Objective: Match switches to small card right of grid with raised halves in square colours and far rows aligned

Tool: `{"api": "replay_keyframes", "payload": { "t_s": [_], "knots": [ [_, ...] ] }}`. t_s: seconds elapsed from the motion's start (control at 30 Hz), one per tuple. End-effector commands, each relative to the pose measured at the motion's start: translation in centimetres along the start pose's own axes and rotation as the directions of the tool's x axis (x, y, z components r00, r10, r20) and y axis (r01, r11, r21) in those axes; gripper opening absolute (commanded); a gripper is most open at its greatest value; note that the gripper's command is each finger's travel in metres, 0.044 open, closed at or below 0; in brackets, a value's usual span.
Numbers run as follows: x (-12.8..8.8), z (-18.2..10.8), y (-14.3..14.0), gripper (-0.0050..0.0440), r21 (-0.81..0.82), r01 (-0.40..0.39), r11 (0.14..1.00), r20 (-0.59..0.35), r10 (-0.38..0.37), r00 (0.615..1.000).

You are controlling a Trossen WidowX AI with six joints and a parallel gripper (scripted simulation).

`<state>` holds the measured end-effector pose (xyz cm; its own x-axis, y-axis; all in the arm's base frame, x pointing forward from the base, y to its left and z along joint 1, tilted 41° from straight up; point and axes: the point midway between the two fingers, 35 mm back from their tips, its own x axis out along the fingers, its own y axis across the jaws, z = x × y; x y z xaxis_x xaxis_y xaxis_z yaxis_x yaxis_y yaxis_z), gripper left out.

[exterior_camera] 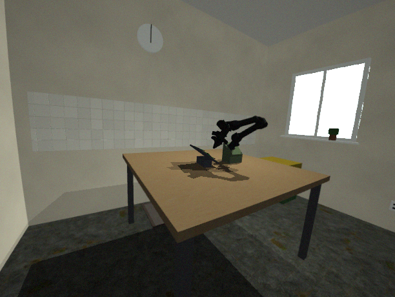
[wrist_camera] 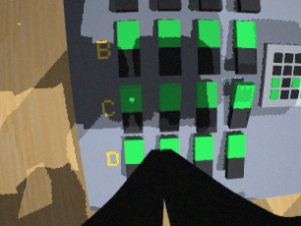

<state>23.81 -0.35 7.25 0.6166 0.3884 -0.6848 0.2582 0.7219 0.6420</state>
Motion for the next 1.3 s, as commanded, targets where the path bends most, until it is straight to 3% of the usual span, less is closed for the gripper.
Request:
{"api": "replay_keyframes", "payload": {
  "t_s": [0.0,0.1,0.27,1.27],
  "knots": [
    [-0.1,0.6,-0.8,0.0,-0.001,-0.007,1.0,-0.003,0.007,1.0],
    [0.1,1.0,-1.2,0.0,-0.001,-0.008,1.0,-0.004,0.008,1.0],
    [3.3,1.0,-1.2,0.0,-0.001,-0.008,1.0,-0.028,0.008,1.0],
    [5.8,1.0,-1.1,0.0,-0.001,-0.008,1.0,-0.029,0.008,1.0]
  ]
}}
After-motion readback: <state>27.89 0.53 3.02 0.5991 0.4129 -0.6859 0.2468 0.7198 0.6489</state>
